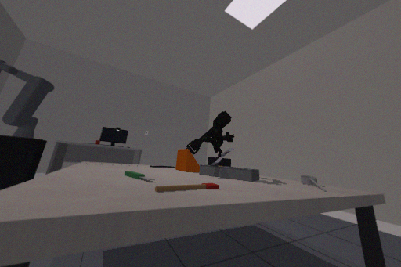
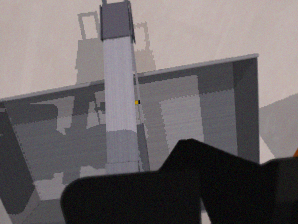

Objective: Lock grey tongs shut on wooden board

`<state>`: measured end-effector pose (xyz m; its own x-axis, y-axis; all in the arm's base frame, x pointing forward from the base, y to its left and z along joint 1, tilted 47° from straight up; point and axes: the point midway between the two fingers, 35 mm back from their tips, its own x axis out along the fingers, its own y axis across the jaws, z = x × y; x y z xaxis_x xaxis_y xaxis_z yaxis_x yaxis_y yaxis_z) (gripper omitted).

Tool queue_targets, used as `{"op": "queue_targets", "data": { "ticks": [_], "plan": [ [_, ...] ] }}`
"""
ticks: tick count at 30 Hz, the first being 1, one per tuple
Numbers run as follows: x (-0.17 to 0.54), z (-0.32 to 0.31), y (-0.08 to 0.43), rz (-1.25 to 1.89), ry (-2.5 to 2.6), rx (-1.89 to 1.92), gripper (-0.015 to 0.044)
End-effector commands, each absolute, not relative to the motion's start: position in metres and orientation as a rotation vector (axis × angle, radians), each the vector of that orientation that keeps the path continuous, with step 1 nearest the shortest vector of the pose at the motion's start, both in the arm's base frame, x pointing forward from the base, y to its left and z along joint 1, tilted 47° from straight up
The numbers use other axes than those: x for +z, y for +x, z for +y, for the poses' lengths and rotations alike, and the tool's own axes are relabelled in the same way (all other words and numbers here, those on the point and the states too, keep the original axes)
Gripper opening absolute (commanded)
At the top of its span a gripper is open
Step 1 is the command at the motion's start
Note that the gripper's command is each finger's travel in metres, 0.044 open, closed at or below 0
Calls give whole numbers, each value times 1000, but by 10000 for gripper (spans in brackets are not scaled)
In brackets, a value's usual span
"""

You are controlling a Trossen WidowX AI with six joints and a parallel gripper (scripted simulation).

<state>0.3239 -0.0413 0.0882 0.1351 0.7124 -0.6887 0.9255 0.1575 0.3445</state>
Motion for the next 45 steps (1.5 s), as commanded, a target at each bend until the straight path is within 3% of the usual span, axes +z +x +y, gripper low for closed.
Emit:
{"op": "queue_targets", "data": {
  "ticks": [1,45],
  "plan": [
    [82,-34,324,1636,1610,-334,-150],
    [56,-1,341,1639,1607,-332,-150]
  ]
}}
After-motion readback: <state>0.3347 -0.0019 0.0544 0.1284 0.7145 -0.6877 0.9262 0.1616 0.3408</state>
